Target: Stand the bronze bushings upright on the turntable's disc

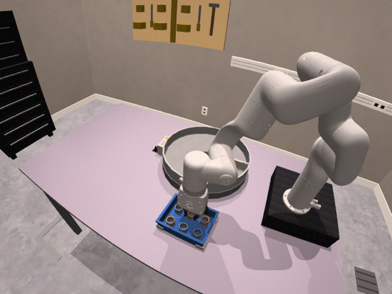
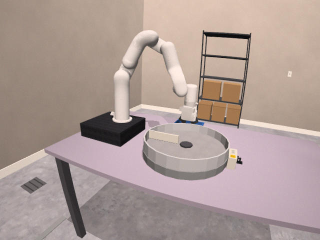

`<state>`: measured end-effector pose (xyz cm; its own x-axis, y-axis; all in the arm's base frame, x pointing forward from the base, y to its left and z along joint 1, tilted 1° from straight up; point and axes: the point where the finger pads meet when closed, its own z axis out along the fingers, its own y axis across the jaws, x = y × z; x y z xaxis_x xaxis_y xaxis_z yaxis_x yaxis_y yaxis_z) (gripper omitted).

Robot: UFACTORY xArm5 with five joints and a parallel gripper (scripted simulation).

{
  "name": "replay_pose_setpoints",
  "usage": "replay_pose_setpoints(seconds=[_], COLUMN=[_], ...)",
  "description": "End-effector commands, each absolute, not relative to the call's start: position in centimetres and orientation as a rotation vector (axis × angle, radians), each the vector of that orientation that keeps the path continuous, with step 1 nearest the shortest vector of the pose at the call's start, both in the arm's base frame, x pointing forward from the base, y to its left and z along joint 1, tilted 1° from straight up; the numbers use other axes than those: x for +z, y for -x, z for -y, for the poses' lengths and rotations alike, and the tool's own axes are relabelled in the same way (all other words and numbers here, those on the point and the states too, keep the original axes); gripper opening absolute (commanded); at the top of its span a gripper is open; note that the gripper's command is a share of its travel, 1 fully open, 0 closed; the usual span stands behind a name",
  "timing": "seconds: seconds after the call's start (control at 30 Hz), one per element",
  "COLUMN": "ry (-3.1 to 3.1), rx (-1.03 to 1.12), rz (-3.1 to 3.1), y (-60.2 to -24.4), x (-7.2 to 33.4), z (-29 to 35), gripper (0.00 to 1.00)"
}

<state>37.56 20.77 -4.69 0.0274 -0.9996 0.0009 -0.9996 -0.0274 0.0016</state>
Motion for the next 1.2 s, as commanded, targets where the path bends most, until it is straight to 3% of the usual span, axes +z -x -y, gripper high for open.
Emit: replay_pose_setpoints(seconds=[0.0, 0.5, 1.17], ry=[-2.252, -2.252, -2.252], rx=[0.000, 0.001, 0.001], rz=[2.192, 2.192, 2.192], y=[-37.7, -37.7, -37.6], x=[-4.6, -3.3, 4.6], z=[-20.8, -20.8, -20.8], gripper=[0.00, 0.00, 0.00])
